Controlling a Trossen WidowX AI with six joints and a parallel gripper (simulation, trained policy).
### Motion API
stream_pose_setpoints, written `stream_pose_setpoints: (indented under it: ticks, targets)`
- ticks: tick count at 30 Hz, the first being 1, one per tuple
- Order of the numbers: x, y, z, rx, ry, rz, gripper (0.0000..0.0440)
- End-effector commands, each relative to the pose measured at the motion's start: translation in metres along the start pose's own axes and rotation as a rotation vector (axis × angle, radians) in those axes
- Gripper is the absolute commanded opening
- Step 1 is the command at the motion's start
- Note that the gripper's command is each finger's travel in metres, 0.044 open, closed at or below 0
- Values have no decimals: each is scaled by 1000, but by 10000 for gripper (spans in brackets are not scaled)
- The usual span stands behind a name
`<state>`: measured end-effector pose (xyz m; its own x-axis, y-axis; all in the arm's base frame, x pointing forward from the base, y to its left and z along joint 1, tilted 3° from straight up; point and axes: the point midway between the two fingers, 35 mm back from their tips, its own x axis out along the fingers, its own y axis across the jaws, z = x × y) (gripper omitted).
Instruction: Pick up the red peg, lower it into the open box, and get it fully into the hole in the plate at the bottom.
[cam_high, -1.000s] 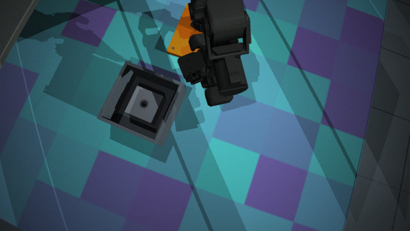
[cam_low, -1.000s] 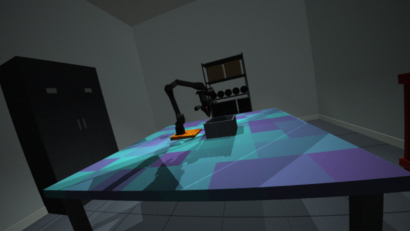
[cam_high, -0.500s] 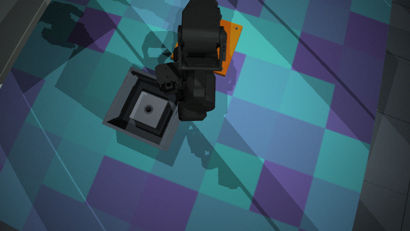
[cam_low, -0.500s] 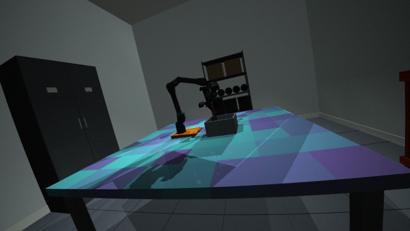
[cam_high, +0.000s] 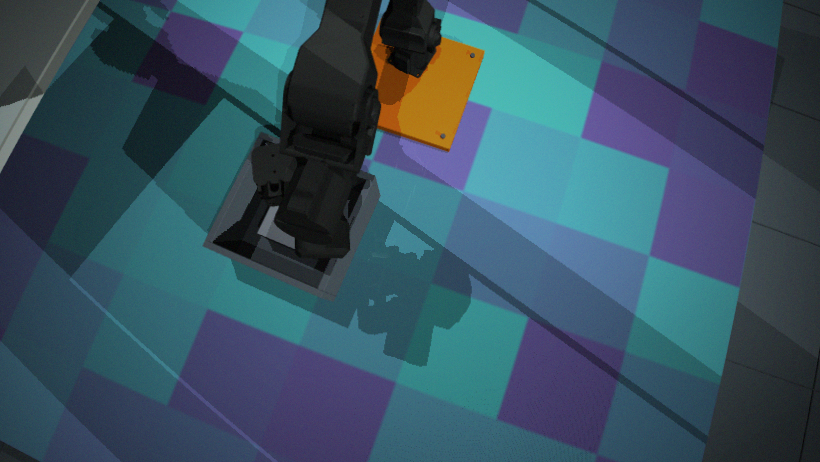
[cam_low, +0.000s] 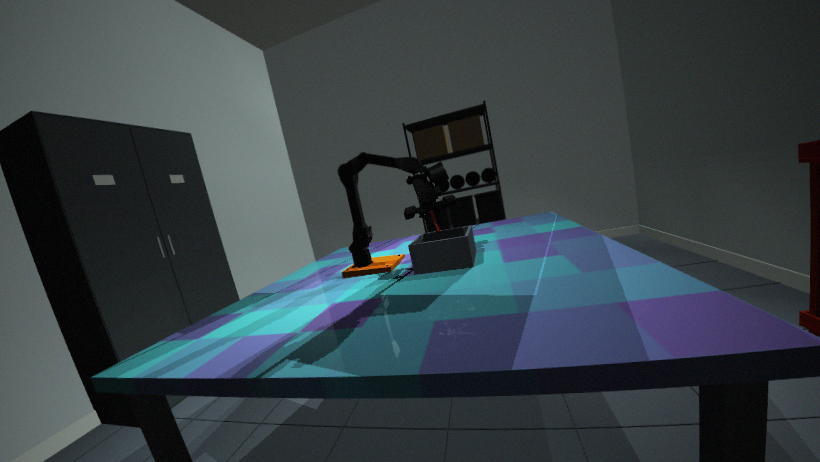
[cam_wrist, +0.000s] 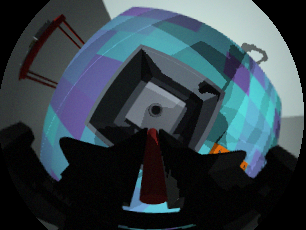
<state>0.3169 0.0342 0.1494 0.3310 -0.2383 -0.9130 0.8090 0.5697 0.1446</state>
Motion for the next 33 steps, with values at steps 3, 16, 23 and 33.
stream_pose_setpoints:
  ticks: [3, 16, 23, 33]
  targets:
    - [19, 1, 16, -33, 16, -4, 3]
    - [56, -3, 25, -160, 95, -6, 0]
    - [71, -5, 20, -211, 152, -11, 119]
    - [60, 3, 42, -248, 169, -4, 177]
